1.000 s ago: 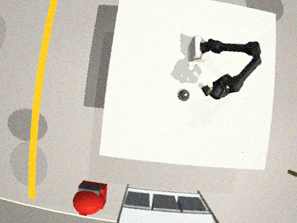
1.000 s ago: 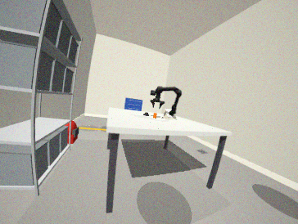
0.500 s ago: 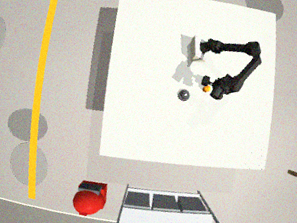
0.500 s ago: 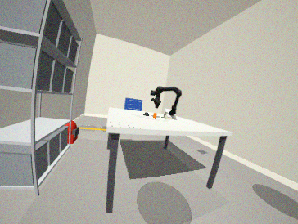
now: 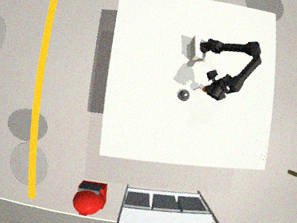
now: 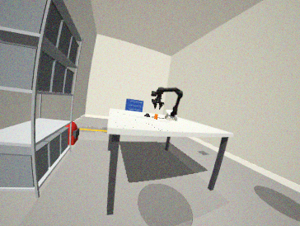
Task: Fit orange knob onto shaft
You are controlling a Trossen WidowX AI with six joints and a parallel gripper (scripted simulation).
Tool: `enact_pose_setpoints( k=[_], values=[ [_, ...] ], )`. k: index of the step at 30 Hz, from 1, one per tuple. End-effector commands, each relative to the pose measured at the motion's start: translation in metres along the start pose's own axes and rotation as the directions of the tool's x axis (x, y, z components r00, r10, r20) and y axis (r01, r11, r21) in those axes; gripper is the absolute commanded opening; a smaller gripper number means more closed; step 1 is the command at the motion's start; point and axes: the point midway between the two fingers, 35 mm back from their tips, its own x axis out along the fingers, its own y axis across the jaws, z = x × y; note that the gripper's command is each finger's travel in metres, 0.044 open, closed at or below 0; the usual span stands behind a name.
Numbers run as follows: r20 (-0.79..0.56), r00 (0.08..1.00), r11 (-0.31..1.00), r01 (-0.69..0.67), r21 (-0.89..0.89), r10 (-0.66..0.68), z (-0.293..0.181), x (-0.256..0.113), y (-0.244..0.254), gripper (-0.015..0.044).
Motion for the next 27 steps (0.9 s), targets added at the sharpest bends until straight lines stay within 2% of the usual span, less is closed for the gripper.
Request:
enact_pose_setpoints(
  k=[1,7,11,27],
  values=[
    [0.004,1.000,0.980,-0.002,0.199,0.001,0.001,0.000,0.000,0.0440],
    [0.004,1.000,0.980,-0.002,0.199,0.001,0.001,0.000,0.000,0.0440],
    [0.004,1.000,0.980,-0.003,0.198,0.002,0.002,0.030,0.001,0.0440],
    [0.004,1.000,0.980,-0.003,0.198,0.003,0.002,0.057,0.001,0.0440]
  ],
)
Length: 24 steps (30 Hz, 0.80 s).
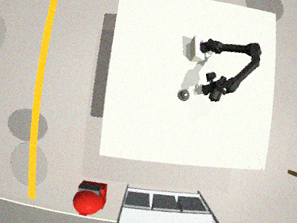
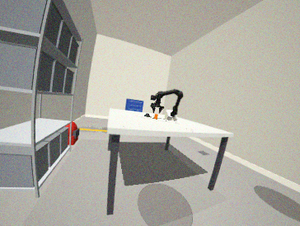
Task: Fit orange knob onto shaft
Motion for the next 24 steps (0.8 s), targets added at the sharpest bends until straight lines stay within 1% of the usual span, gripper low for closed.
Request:
enact_pose_setpoints(
  k=[1,24],
  values=[
    [-0.003,1.000,1.000,0.000,0.007,0.000,0.000,0.007,-0.001,0.0440],
    [-0.004,1.000,1.000,-0.001,0.006,0.001,0.000,0.044,0.000,0.0440]
  ],
)
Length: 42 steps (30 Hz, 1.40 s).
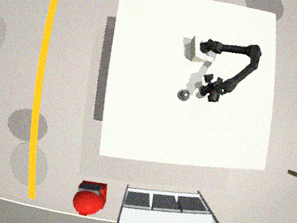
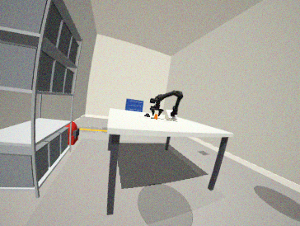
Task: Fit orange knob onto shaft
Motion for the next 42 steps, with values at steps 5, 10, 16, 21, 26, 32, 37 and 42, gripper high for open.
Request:
enact_pose_setpoints(
  k=[5,10,16,21,26,32,37,42],
  values=[
    [-0.005,1.000,1.000,0.000,0.007,0.000,-0.001,0.013,-0.002,0.0440],
    [-0.007,1.000,1.000,0.000,0.007,0.000,-0.001,0.021,-0.003,0.0440],
    [-0.008,1.000,1.000,0.000,0.007,0.000,-0.002,0.025,-0.003,0.0387],
    [-0.008,1.000,1.000,0.000,0.007,0.000,-0.002,0.025,-0.003,0.0256],
    [-0.008,1.000,1.000,0.000,0.007,0.000,-0.002,0.025,-0.003,0.0164],
    [0.004,1.000,1.000,-0.007,-0.017,0.007,0.000,0.022,-0.001,0.0065],
    [0.025,1.000,0.999,-0.014,-0.047,0.016,0.003,-0.002,0.005,0.0000],
    [0.024,1.000,0.999,-0.009,-0.032,0.010,0.002,-0.029,0.008,0.0000]
  ],
)
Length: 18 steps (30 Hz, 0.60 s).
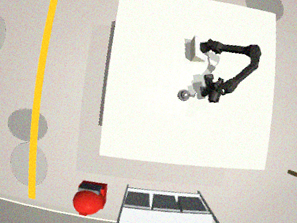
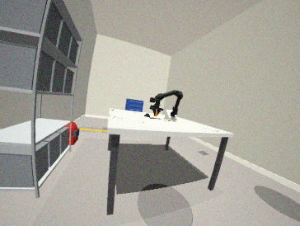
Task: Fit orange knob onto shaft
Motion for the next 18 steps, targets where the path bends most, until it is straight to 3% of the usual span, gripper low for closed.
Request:
enact_pose_setpoints(
  k=[1,18],
  values=[
    [0.009,1.000,1.000,-0.010,-0.002,0.010,-0.001,-0.025,0.005,0.0000],
    [-0.017,1.000,0.999,0.002,0.036,-0.001,-0.016,-0.106,-0.001,0.0000]
  ],
)
